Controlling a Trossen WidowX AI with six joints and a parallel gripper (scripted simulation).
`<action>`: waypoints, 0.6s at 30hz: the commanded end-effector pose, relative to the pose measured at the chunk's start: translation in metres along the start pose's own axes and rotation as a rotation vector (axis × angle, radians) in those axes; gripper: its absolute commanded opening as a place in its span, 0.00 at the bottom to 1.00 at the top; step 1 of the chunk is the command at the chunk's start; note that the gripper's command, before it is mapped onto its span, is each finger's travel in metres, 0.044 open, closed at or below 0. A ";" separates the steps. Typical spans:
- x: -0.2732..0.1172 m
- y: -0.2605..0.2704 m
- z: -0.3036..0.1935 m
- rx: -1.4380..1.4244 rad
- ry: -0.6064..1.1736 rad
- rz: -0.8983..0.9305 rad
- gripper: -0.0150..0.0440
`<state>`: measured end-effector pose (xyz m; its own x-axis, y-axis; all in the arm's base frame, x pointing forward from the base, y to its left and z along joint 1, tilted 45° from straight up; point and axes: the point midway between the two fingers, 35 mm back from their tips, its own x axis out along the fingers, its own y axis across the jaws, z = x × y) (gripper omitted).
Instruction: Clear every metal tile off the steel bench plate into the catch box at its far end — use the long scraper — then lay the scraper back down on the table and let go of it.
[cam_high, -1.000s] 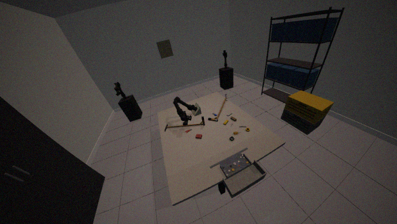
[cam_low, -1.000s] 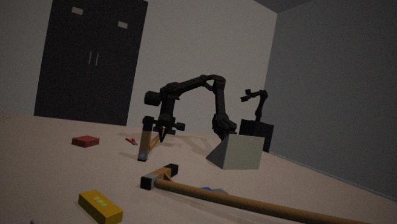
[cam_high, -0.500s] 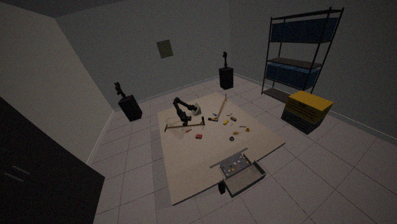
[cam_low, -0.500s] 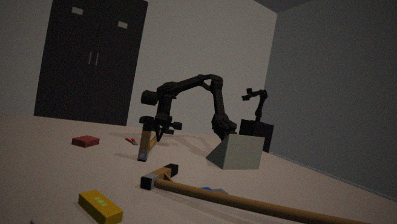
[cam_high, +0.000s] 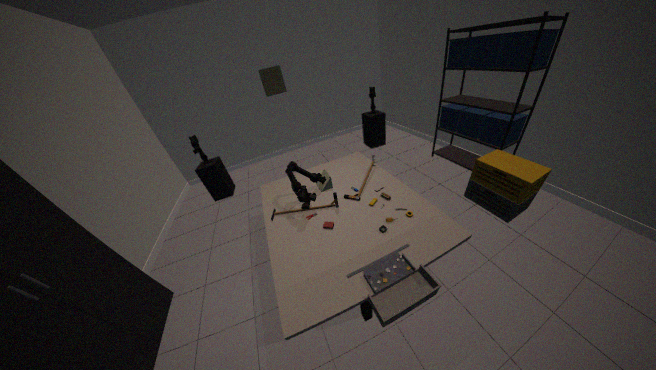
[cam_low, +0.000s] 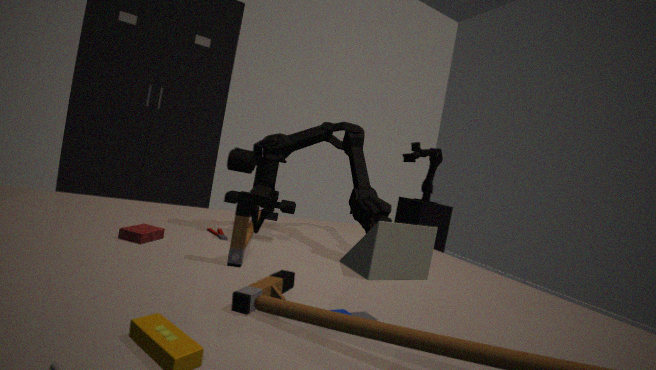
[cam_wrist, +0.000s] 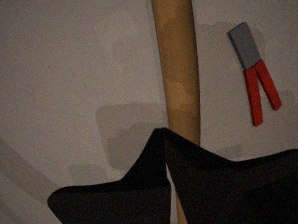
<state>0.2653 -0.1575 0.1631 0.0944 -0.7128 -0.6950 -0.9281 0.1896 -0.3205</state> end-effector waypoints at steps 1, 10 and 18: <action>0.001 -0.005 0.001 -0.007 -0.002 0.001 0.25; 0.001 -0.014 0.001 -0.006 -0.002 0.001 0.25; 0.002 -0.022 0.002 -0.006 -0.002 0.001 0.25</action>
<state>0.2825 -0.1607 0.1680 0.0962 -0.7128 -0.6948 -0.9279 0.1885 -0.3218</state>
